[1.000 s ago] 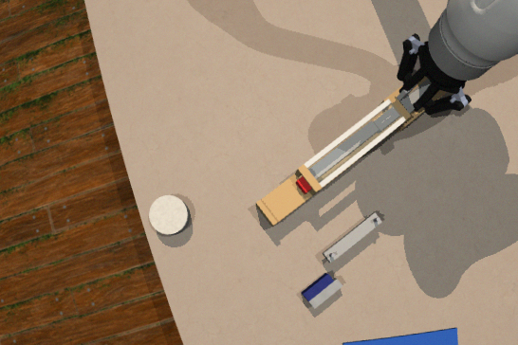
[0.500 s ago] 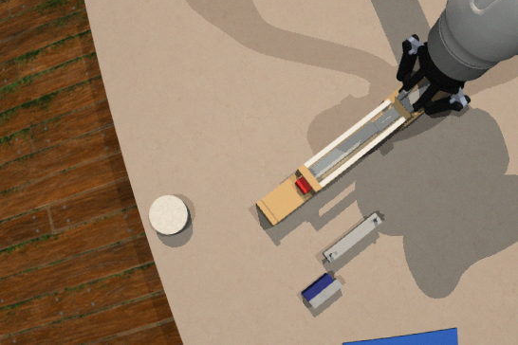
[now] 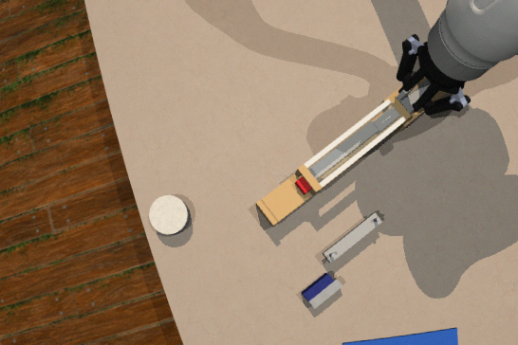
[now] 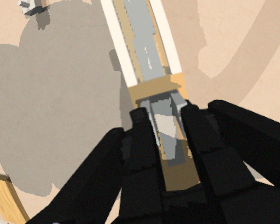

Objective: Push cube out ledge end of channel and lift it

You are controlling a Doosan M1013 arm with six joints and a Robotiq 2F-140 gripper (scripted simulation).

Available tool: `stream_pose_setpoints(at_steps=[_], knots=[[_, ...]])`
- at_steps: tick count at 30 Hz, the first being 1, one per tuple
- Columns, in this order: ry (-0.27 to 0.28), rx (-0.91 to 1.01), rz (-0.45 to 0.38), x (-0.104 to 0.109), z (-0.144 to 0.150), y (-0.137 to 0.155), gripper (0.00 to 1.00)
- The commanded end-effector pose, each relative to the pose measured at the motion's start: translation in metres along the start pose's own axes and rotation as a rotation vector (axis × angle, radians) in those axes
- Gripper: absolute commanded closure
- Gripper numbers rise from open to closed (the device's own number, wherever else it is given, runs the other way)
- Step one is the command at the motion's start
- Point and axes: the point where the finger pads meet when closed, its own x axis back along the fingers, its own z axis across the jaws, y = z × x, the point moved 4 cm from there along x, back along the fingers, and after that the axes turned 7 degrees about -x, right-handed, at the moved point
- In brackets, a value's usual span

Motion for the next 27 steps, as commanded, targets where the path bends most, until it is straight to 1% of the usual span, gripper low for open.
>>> stream_pose_setpoints(at_steps=[1, 12, 13, 27], knots=[[0.000, 0.000, 0.000, 0.0001, 0.0000, 0.0000, 1.00], [0.000, 0.000, 0.000, 0.0001, 0.0000, 0.0000, 1.00], [0.000, 0.000, 0.000, 0.0001, 0.0000, 0.0000, 0.77], [0.000, 0.000, 0.000, 0.0001, 0.0000, 0.0000, 0.77]])
